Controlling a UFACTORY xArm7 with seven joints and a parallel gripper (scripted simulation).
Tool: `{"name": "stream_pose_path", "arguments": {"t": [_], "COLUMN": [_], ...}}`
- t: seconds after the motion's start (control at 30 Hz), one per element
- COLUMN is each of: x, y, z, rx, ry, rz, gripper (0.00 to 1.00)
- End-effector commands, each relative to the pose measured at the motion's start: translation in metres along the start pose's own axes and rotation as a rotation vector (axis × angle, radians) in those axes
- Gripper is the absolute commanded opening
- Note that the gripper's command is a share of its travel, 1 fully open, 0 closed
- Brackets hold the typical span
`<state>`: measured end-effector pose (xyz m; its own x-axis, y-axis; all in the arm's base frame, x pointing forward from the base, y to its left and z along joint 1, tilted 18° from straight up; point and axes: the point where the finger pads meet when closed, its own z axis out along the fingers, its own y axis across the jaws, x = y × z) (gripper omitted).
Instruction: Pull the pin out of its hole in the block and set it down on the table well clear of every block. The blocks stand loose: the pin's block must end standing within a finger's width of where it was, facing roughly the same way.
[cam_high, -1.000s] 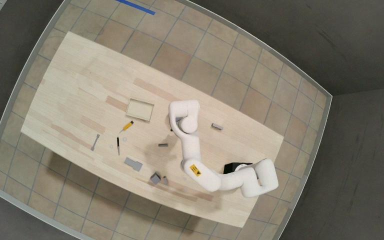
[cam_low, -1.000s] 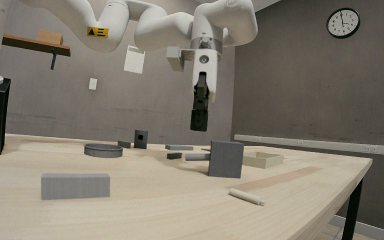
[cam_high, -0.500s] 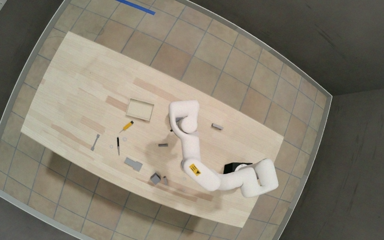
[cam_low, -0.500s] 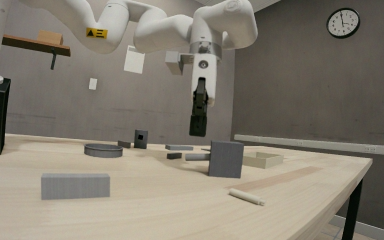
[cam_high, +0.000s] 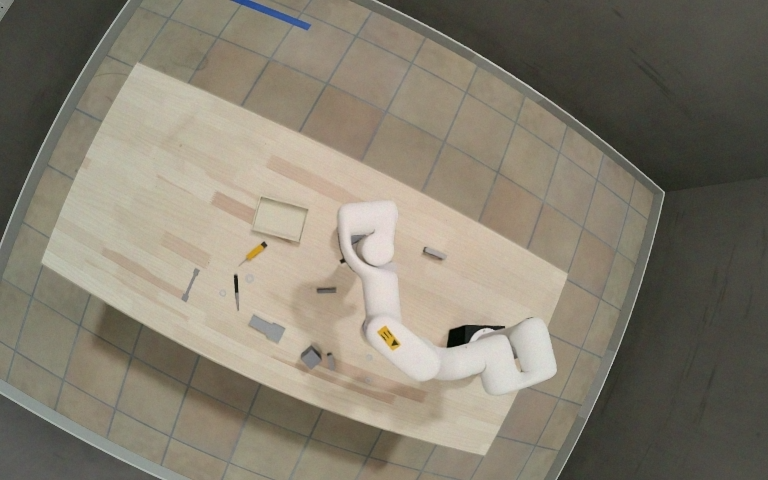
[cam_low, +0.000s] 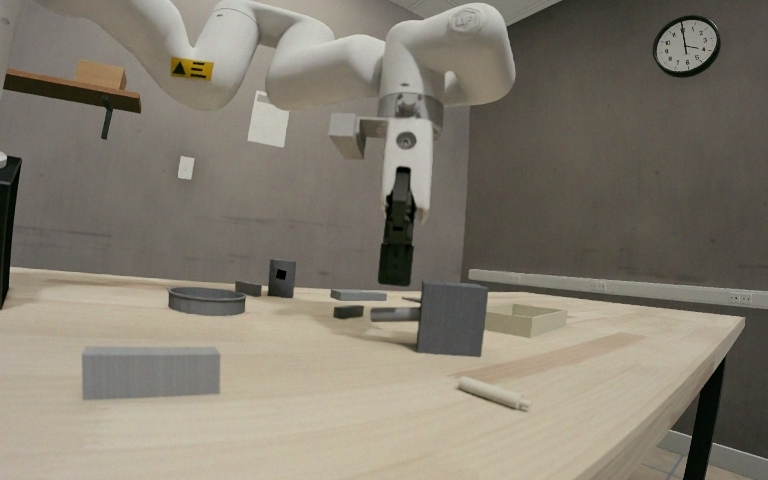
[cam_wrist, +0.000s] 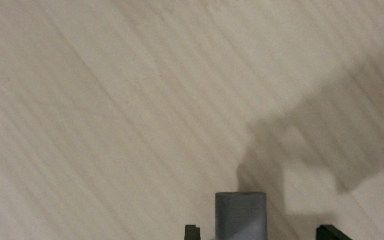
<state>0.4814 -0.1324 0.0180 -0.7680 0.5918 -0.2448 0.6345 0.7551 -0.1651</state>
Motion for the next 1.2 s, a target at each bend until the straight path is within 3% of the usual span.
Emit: {"name": "stream_pose_path", "arguments": {"t": [0.0, 0.8, 1.0, 1.17], "x": [-0.002, -0.003, -0.003, -0.003], "y": [-0.001, -0.002, -0.001, -0.001], "z": [0.005, 0.007, 0.02, 0.021], "rx": [0.001, 0.001, 0.001, 0.001], "ry": [-0.008, -0.009, -0.012, -0.012], "rz": [-0.002, -0.003, -0.003, -0.003], "gripper": [0.66, 0.66, 0.66, 0.66]}}
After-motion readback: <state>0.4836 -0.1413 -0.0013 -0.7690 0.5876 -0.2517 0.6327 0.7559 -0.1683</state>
